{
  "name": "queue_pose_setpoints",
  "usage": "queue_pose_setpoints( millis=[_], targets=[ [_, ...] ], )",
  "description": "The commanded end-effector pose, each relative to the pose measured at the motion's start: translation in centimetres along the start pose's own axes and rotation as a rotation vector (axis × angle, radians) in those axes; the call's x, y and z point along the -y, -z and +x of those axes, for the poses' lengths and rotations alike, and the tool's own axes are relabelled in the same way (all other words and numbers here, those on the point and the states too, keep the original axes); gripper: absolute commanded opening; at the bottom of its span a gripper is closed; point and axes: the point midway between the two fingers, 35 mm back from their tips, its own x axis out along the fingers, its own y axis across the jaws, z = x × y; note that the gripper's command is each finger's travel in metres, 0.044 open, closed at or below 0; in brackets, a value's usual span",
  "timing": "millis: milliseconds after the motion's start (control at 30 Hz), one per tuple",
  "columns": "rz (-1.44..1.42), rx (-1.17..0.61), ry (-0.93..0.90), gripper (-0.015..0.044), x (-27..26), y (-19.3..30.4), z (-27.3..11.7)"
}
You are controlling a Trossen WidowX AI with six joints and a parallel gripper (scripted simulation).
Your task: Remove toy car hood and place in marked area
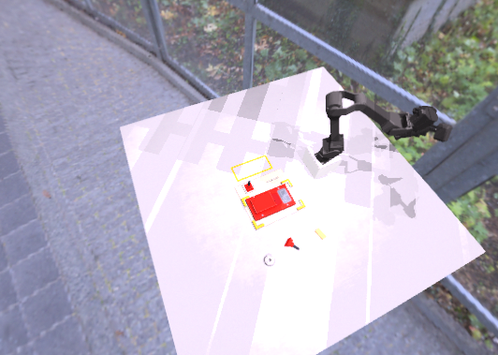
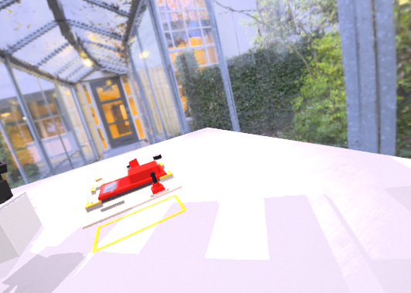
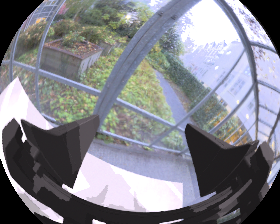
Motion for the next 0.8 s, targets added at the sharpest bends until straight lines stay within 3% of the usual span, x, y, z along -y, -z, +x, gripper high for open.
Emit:
queue_pose_setpoints(
  millis=[0,333,767],
  targets=[
    [0.005,-0.006,0.004,0.044,0.2,0.2,0.0],
    [0.28,-0.337,0.257,0.044,8.5,11.8,-5.3],
    [0.724,-0.675,0.636,0.044,13.9,24.5,-19.4]
  ],
)
